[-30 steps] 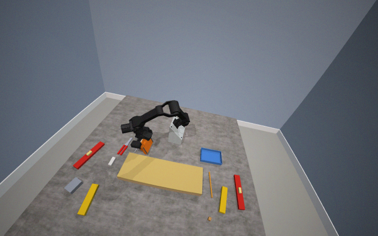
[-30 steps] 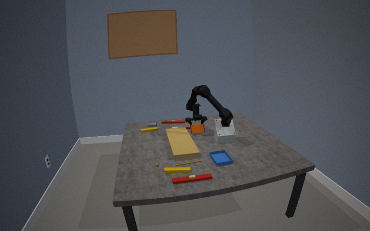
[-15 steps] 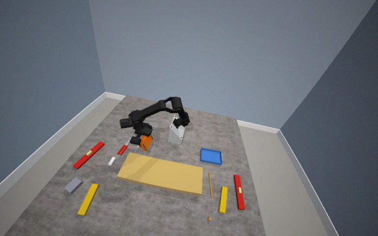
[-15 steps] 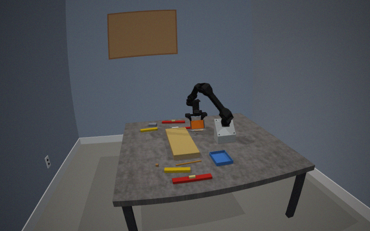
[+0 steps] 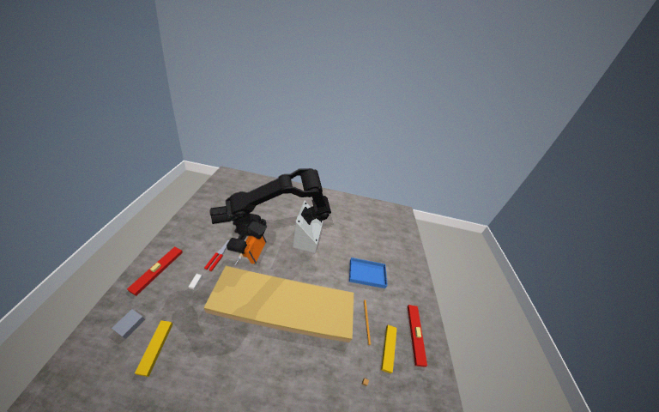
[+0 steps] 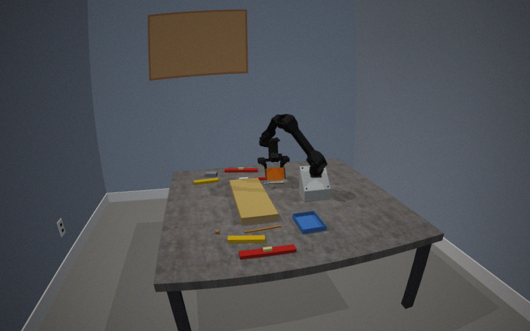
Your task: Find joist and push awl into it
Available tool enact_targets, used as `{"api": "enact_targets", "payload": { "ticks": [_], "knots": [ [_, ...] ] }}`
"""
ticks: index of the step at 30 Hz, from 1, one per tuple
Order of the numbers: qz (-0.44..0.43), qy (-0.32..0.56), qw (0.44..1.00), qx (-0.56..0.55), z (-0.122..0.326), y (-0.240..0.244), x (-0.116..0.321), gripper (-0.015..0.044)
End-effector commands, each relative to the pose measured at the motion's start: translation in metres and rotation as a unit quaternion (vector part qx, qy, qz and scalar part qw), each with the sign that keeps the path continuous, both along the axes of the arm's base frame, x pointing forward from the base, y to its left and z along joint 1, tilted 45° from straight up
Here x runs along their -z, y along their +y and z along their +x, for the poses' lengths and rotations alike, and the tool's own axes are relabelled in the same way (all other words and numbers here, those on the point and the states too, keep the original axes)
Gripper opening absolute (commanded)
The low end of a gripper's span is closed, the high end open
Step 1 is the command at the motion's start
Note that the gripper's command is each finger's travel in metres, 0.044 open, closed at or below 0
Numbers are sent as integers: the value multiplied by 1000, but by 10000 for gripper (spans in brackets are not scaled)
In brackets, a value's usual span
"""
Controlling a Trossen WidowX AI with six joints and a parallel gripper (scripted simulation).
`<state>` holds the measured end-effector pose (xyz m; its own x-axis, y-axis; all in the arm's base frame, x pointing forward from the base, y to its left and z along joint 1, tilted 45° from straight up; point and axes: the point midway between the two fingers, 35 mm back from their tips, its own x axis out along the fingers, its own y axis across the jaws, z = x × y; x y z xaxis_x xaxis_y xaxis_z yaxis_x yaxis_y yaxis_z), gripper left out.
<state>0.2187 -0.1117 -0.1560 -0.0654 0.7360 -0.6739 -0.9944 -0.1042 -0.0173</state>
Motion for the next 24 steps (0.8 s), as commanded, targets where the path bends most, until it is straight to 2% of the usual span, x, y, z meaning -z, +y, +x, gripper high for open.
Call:
{"api": "enact_targets", "payload": {
  "ticks": [1,24],
  "knots": [
    [-12,-1,1000,1,0,-1,-1,0],
    [-58,-3,998,2,-1,4,-1,0]
  ]
}}
